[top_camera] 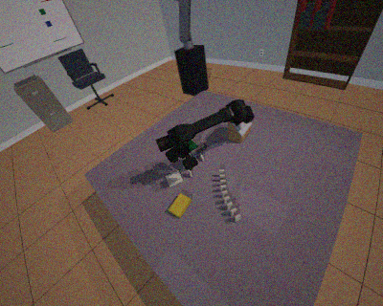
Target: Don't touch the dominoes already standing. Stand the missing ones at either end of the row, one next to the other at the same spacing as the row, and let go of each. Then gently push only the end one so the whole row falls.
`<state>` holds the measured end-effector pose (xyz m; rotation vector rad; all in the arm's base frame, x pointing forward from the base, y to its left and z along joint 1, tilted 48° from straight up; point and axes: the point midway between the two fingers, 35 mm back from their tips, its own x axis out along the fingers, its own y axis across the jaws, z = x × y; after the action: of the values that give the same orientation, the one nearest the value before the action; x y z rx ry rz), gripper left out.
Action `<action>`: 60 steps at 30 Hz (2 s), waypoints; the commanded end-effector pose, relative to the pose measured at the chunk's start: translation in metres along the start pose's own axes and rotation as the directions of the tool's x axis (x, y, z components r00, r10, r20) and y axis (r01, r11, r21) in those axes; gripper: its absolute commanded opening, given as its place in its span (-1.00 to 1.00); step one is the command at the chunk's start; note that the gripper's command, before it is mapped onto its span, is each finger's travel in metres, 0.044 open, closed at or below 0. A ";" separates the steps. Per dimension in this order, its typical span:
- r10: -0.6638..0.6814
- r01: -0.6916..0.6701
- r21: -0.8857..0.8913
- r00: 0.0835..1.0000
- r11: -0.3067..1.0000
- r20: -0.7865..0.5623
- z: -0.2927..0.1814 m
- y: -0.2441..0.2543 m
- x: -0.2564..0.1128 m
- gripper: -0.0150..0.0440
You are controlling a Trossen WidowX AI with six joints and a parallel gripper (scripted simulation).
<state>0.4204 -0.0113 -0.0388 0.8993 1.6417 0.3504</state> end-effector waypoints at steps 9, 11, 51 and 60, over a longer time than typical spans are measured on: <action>0.023 -0.023 0.004 1.000 1.000 -0.018 -0.004 0.006 0.063 1.00; 0.023 -0.023 0.004 1.000 1.000 -0.018 -0.004 0.006 0.063 1.00; 0.012 -0.012 0.004 1.000 1.000 -0.013 0.005 0.004 0.002 -0.13; 0.012 -0.012 0.002 1.000 1.000 -0.017 -0.002 0.001 -0.060 -0.13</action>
<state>0.4247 -0.0513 0.0003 0.9213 1.6288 0.3557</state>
